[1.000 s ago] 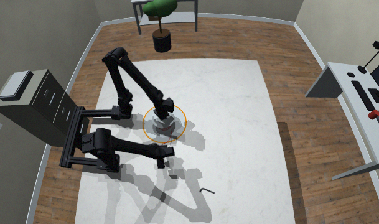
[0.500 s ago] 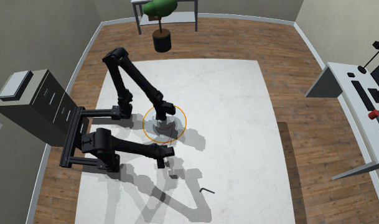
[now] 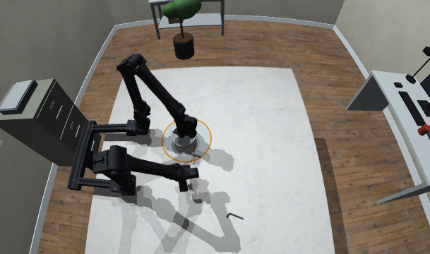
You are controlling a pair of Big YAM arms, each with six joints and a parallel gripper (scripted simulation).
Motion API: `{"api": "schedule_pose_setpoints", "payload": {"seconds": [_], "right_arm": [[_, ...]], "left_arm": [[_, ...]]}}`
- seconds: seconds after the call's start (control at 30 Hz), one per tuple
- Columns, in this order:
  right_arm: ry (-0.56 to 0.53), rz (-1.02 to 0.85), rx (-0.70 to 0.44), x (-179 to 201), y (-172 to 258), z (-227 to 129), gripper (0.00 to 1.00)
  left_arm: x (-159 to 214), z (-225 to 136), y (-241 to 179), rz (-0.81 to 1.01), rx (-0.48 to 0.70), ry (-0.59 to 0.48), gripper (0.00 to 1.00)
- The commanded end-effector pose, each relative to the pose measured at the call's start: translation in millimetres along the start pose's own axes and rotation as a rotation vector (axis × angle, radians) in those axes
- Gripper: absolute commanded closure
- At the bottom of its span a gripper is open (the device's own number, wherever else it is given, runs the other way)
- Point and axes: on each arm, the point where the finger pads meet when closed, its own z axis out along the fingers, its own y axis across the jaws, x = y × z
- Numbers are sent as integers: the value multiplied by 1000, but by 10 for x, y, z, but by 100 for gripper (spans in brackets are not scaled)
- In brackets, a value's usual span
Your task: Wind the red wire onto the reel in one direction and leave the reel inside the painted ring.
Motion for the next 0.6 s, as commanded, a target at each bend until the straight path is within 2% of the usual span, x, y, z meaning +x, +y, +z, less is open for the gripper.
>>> {"api": "schedule_pose_setpoints", "payload": {"seconds": [0.0,0.13,0.57], "right_arm": [[-1,-36,-6,-54,156,-44,100],[-8,-10,-18,-77,145,-58,100],[-8,-10,-18,-77,145,-58,100]], "left_arm": [[-134,-43,99,56,2,-11,62],[-134,-43,99,56,2,-11,48],[-92,-13,177,56,2,-11,48]]}}
